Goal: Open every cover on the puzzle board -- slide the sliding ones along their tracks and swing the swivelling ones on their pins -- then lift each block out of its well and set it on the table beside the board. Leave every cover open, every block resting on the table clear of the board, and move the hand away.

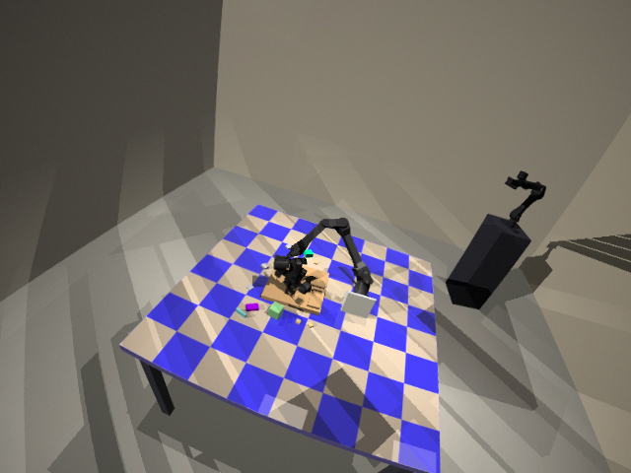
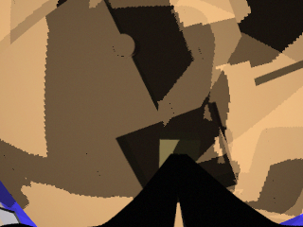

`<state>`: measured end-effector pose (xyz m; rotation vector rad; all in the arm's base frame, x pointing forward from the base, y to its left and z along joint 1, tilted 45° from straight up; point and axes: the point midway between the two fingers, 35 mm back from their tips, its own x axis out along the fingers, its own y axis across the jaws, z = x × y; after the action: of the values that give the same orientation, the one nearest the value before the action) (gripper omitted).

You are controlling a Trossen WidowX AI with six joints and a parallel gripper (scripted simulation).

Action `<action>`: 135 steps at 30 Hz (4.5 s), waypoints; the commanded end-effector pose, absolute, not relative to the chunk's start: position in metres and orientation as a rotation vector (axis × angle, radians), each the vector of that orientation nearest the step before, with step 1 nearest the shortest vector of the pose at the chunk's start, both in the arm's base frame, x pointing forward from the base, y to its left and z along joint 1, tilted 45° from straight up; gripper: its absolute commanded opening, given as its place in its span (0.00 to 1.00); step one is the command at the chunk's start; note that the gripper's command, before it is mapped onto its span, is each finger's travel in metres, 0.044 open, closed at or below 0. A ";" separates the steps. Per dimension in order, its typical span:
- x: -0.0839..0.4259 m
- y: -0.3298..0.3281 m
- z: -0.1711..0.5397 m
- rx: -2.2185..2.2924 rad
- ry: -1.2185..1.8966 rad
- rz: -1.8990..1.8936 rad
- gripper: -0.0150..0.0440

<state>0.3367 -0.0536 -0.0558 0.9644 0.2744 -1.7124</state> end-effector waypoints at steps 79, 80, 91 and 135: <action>0.338 -0.030 -0.031 0.953 0.285 -1.711 0.50; 0.338 -0.032 -0.033 0.952 0.285 -1.711 0.50; 0.337 -0.035 -0.036 0.952 0.285 -1.711 0.50; 0.335 -0.050 -0.051 0.951 0.284 -1.711 0.50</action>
<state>0.3373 -0.0472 -0.0470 0.9640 0.2789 -1.7110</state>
